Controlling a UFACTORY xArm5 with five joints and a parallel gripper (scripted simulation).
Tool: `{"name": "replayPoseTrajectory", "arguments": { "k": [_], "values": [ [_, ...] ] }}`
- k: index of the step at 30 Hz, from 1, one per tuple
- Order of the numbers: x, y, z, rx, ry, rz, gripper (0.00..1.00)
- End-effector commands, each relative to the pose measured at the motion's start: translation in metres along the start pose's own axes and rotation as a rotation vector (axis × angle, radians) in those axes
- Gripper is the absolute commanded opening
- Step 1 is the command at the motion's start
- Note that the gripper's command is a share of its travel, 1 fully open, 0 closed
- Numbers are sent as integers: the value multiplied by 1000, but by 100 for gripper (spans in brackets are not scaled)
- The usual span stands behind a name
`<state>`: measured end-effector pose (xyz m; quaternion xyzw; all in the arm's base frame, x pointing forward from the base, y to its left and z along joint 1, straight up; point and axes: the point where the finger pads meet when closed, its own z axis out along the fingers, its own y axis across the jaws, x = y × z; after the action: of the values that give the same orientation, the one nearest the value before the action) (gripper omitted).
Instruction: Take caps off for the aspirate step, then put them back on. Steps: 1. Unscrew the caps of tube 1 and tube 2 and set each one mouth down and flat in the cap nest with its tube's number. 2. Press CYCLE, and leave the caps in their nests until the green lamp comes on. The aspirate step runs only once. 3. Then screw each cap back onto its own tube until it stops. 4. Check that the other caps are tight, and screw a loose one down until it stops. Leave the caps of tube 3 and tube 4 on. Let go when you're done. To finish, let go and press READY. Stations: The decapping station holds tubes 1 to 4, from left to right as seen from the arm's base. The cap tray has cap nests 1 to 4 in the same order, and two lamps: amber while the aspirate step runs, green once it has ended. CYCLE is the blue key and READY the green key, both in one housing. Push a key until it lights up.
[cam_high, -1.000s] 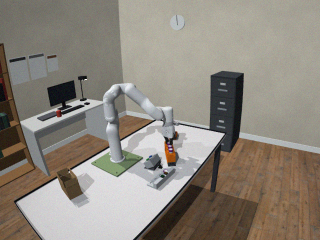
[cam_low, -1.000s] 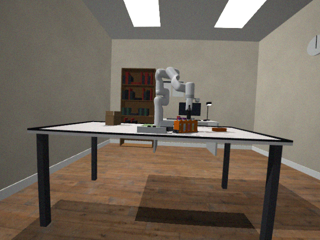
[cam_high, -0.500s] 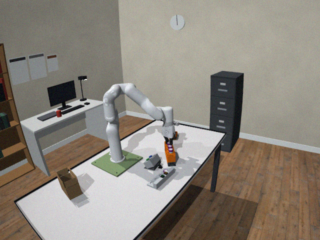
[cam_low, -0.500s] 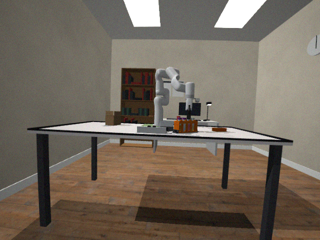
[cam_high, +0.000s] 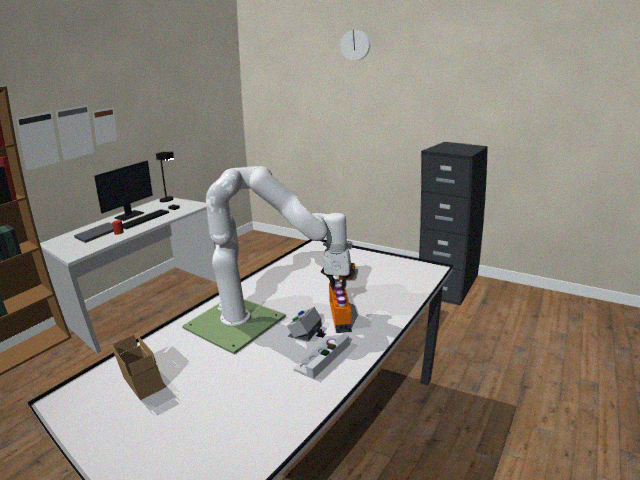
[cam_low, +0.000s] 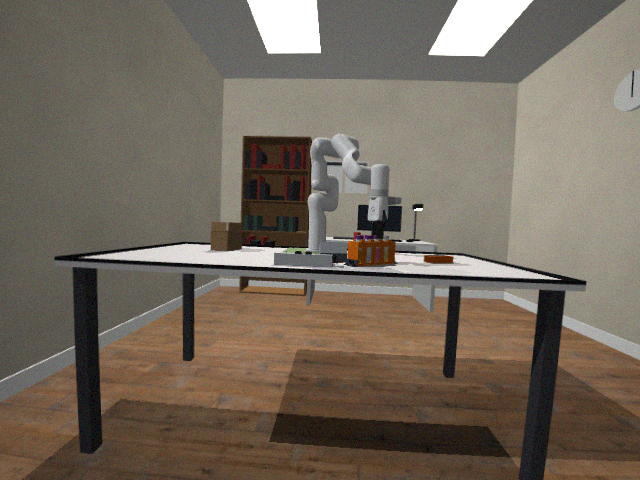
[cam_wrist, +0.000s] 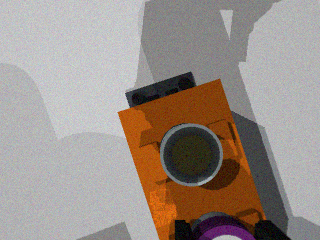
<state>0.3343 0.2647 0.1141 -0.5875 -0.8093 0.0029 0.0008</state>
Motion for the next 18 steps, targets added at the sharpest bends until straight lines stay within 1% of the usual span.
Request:
{"name": "replayPoseTrajectory", "arguments": {
  "k": [1,7,9,12,18],
  "values": [
    [0,1,-2,-5,-5,-279,0],
    [0,1,-2,-5,-5,-491,0],
    [0,1,-2,-5,-5,-491,0],
    [0,1,-2,-5,-6,-659,0],
    [0,1,-2,-4,-6,-861,0]
  ]
}}
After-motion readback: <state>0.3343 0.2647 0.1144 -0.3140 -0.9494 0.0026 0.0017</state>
